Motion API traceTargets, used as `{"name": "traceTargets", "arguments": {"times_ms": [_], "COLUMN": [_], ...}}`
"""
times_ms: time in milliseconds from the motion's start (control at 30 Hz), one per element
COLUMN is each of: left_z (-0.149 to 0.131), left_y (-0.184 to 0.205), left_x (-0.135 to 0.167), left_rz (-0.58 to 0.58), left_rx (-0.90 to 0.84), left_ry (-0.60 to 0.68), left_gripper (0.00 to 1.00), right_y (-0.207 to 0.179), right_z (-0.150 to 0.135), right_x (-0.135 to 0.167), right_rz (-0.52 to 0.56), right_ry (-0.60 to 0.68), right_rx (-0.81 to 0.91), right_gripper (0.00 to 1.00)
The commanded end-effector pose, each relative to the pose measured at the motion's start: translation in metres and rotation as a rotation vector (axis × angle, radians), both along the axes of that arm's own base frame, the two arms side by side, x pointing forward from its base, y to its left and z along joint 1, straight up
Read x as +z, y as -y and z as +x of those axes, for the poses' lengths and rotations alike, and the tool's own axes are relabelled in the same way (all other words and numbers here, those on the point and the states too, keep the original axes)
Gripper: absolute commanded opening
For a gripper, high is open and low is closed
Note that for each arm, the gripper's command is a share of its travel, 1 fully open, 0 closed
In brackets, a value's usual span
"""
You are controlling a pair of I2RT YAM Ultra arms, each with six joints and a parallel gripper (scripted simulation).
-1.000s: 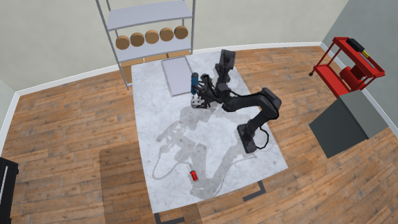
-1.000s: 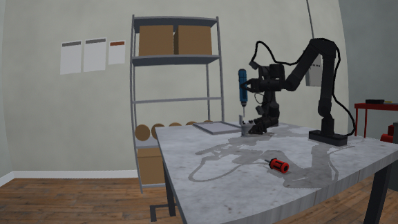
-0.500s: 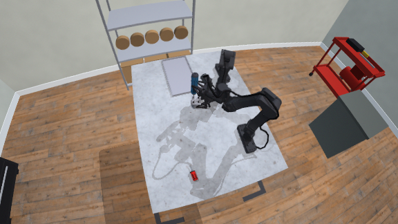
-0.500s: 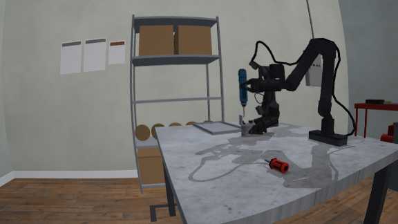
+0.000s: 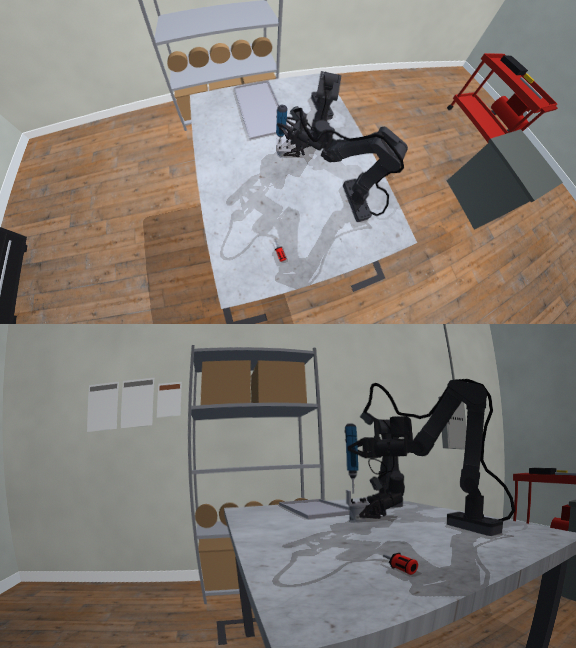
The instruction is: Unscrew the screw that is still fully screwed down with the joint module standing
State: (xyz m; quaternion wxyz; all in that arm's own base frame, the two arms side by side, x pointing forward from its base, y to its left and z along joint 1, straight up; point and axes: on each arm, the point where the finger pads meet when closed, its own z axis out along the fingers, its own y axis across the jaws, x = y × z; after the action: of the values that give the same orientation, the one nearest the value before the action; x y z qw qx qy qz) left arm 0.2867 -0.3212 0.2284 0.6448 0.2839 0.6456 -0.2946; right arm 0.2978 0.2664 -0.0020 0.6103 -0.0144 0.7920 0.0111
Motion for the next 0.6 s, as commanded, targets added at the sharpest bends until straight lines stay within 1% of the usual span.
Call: {"name": "traceTargets", "arguments": {"times_ms": [0,567], "left_z": [0.0015,0.0006], "left_y": [-0.0029,-0.0026], "left_x": [0.0403,0.0401], "left_rz": [-0.098,-0.097], "left_rx": [0.003,0.002], "left_ry": [0.083,0.082], "left_gripper": [0.42,0.42], "right_y": [-0.0011,-0.0011], "right_z": [0.001,0.001], "right_x": [0.003,0.003], "right_rz": [0.01,0.01], "right_ry": [0.005,0.005], "right_rx": [-0.002,-0.002], "right_gripper": [0.59,0.59]}}
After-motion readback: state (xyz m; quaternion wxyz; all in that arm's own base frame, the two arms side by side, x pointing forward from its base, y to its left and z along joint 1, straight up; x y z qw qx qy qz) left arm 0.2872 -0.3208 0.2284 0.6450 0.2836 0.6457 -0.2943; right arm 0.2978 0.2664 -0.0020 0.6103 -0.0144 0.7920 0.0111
